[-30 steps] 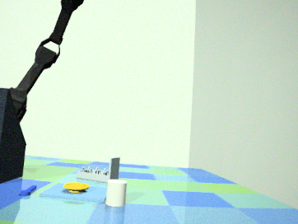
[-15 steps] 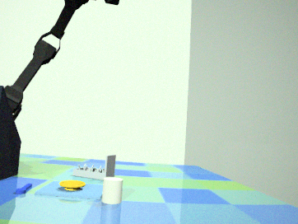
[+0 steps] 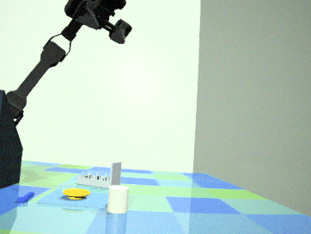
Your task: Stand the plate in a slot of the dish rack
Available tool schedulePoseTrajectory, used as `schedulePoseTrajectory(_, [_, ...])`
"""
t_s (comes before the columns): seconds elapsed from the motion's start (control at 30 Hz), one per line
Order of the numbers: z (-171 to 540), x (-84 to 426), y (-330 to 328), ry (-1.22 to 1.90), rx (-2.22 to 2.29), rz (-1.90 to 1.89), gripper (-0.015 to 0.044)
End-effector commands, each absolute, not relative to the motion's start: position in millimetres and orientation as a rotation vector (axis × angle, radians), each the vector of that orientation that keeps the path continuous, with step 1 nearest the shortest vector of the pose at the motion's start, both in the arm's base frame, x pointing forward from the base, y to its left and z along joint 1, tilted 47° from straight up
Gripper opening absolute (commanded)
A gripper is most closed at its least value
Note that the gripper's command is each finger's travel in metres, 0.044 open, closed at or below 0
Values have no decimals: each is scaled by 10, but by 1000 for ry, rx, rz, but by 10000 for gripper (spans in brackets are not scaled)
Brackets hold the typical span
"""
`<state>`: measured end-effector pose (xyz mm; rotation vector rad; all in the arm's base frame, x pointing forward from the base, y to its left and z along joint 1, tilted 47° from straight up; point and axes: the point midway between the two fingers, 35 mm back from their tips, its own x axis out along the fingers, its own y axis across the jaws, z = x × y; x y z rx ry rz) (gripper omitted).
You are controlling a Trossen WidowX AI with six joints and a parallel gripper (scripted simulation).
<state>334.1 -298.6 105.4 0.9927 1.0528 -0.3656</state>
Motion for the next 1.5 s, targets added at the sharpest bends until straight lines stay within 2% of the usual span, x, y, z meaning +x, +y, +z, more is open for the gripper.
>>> schedulePoseTrajectory(0.0, [776,3354,-2728,1157,939,-236,400])
schedulePoseTrajectory(0.83, [-145,3045,-1278,1469,653,575,400])
schedulePoseTrajectory(1.07, [-181,3036,-1227,1471,647,597,400])
schedulePoseTrajectory(1.3, [-931,3106,-550,1469,649,599,400])
schedulePoseTrajectory(1.47, [-1022,3060,-476,1469,650,601,400])
